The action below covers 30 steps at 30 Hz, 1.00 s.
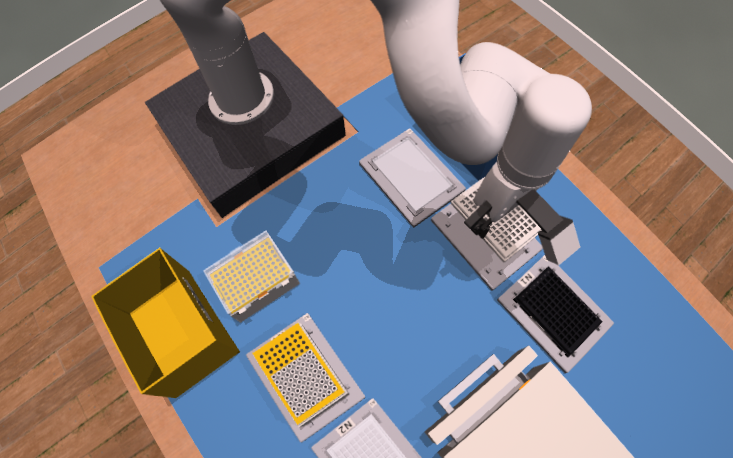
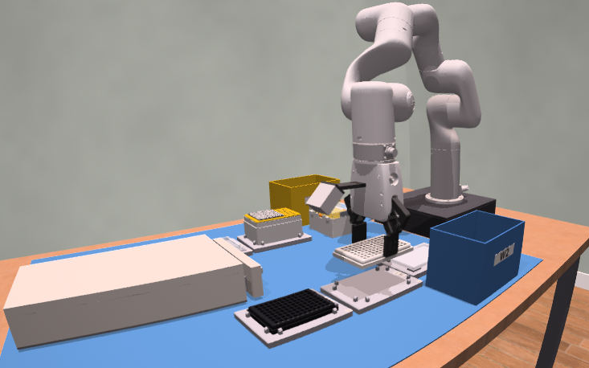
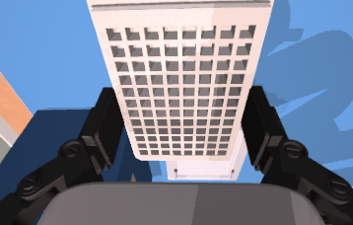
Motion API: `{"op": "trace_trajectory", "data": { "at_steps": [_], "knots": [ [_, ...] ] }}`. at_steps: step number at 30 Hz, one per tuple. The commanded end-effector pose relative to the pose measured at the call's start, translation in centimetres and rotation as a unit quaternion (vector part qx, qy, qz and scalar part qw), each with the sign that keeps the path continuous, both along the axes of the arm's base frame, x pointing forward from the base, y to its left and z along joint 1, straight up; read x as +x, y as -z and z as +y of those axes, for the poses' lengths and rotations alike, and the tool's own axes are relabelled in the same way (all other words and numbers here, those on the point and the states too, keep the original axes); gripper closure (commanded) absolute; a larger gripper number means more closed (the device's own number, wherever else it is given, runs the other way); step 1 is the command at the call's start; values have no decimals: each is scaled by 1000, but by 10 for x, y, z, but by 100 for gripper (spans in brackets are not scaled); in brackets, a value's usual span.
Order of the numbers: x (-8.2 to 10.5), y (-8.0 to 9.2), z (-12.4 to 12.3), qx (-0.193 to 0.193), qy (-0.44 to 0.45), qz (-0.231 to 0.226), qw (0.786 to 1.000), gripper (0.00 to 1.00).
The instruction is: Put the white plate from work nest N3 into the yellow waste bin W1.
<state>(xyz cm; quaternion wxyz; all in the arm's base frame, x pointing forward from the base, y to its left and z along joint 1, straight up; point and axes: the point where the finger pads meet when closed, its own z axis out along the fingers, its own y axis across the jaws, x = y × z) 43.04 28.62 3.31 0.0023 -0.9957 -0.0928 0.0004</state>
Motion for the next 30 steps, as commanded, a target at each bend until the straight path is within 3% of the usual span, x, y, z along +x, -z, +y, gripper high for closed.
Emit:
{"op": "trace_trajectory", "data": {
  "at_steps": [1, 30],
  "knots": [
    [1, -6, 1, 1, 0, -2, 1000, 100],
    [1, -51, 1, 1, 0, -2, 1000, 100]
  ]
}}
